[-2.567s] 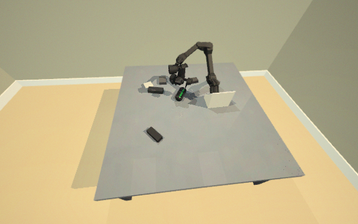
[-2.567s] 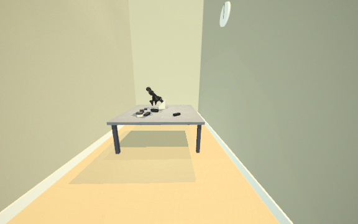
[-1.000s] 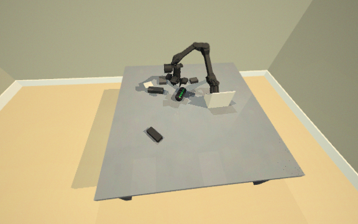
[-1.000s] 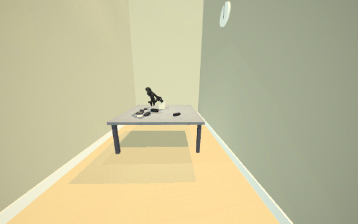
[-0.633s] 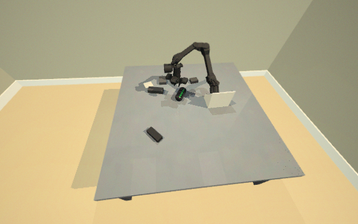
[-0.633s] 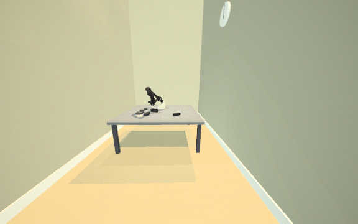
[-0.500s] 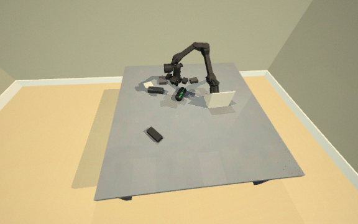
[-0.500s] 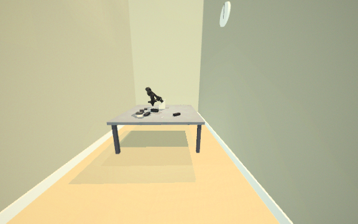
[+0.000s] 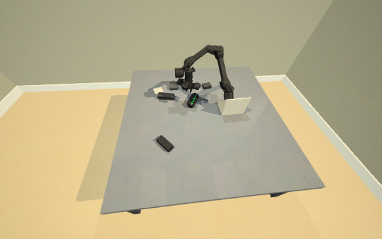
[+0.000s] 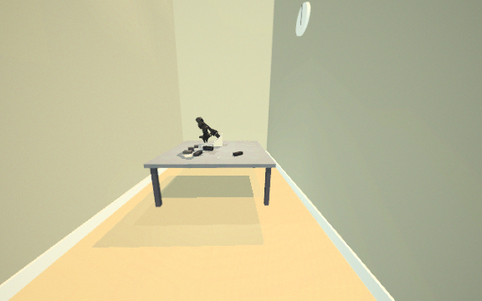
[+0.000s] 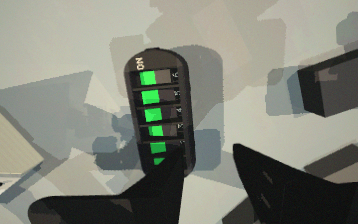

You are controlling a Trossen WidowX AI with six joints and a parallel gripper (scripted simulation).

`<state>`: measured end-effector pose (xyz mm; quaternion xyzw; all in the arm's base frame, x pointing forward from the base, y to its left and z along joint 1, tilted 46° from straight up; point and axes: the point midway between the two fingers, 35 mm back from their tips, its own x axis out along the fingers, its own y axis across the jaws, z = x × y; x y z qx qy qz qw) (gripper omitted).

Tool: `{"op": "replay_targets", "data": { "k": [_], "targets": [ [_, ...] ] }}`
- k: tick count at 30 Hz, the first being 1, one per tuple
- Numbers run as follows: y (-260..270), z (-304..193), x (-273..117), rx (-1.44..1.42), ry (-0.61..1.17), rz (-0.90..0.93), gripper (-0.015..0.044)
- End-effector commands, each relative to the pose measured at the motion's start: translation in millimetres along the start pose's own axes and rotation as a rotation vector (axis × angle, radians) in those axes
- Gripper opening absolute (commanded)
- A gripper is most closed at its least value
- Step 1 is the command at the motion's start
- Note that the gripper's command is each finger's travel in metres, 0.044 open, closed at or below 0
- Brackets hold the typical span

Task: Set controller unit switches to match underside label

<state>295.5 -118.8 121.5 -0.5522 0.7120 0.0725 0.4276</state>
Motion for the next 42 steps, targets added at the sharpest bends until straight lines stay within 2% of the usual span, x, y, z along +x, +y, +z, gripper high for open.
{"op": "replay_targets", "data": {
  "k": [1, 8, 10, 20, 27, 42],
  "targets": [
    [0, 0, 0, 0.0, 0.0, 0.0, 0.0263],
    [0, 0, 0, 0.0, 0.0, 0.0, 0.044],
    [0, 0, 0, 0.0, 0.0, 0.0, 0.044],
    [-16, -50, 50, 0.004, -0.001, 0.284, 0.0177],
    [-16, -51, 51, 0.005, -0.002, 0.289, 0.0],
    [-17, -51, 59, 0.004, -0.001, 0.289, 0.0]
  ]
}}
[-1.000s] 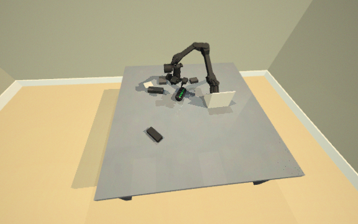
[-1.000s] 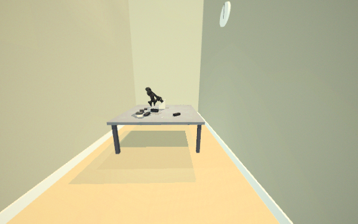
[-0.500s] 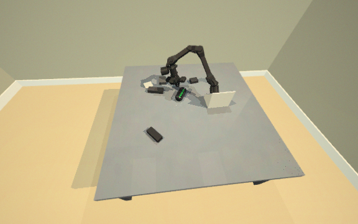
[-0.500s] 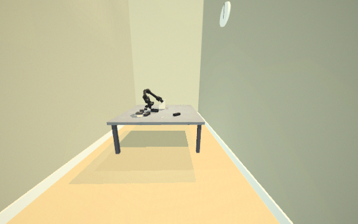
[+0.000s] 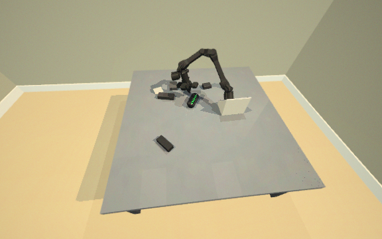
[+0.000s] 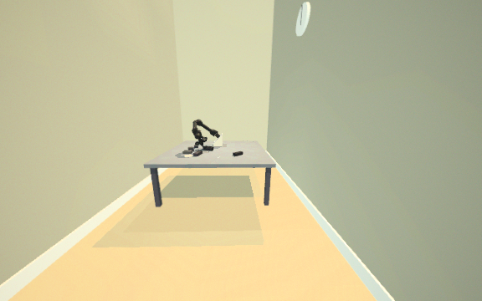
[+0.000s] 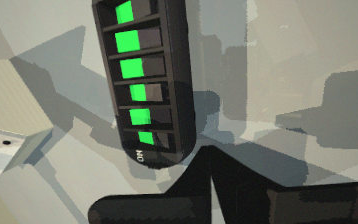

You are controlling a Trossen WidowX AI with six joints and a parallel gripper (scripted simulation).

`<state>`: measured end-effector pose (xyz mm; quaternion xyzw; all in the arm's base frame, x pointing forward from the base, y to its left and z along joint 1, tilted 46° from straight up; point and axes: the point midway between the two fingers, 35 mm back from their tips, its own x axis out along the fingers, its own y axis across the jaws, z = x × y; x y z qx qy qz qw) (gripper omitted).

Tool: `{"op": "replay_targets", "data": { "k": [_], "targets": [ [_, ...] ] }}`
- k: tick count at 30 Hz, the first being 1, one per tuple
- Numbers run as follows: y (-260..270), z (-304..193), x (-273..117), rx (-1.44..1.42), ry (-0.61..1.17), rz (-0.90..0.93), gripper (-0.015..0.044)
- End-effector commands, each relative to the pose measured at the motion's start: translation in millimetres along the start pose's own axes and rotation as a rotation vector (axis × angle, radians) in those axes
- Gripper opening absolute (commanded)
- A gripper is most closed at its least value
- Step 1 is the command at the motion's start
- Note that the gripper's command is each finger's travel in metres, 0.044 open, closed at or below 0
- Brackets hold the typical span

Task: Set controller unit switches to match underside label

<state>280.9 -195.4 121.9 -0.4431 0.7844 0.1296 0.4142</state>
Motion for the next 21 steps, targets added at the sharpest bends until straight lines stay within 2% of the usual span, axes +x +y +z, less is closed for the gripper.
{"op": "replay_targets", "data": {
  "k": [1, 21],
  "targets": [
    [-1, 1, 5, -0.004, -0.003, 0.002, 0.0],
    [-12, 1, 36, -0.004, 0.001, 0.001, 0.0]
  ]
}}
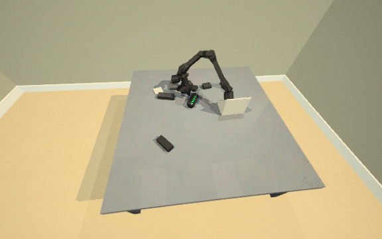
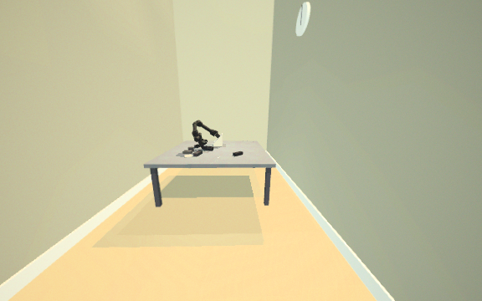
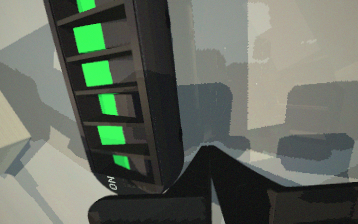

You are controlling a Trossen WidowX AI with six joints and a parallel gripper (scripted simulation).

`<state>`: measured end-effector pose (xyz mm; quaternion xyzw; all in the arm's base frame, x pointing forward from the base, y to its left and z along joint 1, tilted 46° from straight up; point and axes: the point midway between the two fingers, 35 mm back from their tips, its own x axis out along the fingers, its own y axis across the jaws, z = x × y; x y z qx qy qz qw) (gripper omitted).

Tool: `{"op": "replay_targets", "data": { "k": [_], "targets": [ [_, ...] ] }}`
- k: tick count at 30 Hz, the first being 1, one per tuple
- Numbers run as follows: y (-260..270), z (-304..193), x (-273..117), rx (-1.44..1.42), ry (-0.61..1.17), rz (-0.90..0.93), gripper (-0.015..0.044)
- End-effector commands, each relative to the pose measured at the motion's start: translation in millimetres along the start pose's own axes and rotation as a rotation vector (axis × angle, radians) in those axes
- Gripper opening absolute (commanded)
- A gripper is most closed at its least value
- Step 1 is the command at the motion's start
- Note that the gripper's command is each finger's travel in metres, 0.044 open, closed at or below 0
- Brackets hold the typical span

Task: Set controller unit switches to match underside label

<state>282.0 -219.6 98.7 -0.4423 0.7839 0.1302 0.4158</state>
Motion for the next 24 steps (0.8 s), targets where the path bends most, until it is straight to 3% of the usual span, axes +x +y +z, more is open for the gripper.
{"op": "replay_targets", "data": {
  "k": [1, 24],
  "targets": [
    [-1.1, -0.2, 6.3, -0.005, 0.005, 0.0, 0.0],
    [2.4, -0.5, 15.0, -0.005, 0.006, 0.0, 0.0]
  ]
}}
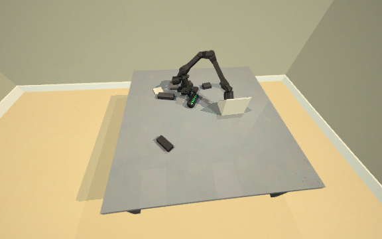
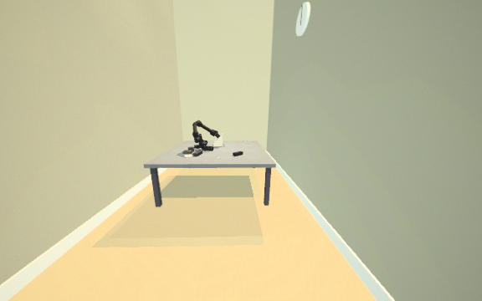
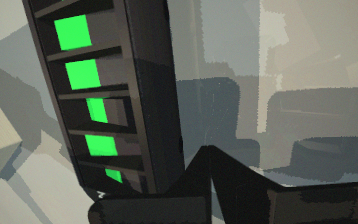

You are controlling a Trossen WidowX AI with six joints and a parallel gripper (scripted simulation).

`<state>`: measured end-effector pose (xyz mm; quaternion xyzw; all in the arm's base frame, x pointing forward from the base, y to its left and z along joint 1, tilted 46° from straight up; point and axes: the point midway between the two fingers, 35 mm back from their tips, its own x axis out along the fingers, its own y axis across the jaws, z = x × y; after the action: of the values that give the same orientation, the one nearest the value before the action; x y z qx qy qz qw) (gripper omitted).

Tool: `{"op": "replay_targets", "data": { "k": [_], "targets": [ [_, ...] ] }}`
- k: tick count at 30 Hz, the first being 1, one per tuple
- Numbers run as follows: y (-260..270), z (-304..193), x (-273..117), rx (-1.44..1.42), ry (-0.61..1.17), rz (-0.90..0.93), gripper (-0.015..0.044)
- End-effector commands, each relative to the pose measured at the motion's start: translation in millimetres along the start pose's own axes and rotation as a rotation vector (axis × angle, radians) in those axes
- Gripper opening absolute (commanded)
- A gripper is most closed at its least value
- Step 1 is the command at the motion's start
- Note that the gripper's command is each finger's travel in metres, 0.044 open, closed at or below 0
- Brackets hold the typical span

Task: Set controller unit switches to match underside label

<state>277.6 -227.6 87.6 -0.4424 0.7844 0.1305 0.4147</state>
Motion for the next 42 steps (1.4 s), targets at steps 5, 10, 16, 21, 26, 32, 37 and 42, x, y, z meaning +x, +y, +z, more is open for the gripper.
{"op": "replay_targets", "data": {
  "k": [5, 10, 16, 21, 26, 32, 37, 42],
  "targets": [
    [3, 0, 1, -0.004, 0.004, -0.001, 0.0],
    [5, 0, 2, -0.004, 0.004, -0.001, 0.0],
    [8, 0, 2, -0.004, 0.004, -0.001, 0.0],
    [9, 0, 3, -0.004, 0.004, -0.001, 0.0],
    [14, 0, 4, -0.004, 0.004, 0.0, 0.0],
    [13, -1, 1, 0.006, 0.003, -0.008, 0.0],
    [12, 0, -49, -0.003, 0.002, 0.0, 0.0],
    [12, 0, -52, -0.004, 0.002, 0.0, 0.0]
  ]
}}
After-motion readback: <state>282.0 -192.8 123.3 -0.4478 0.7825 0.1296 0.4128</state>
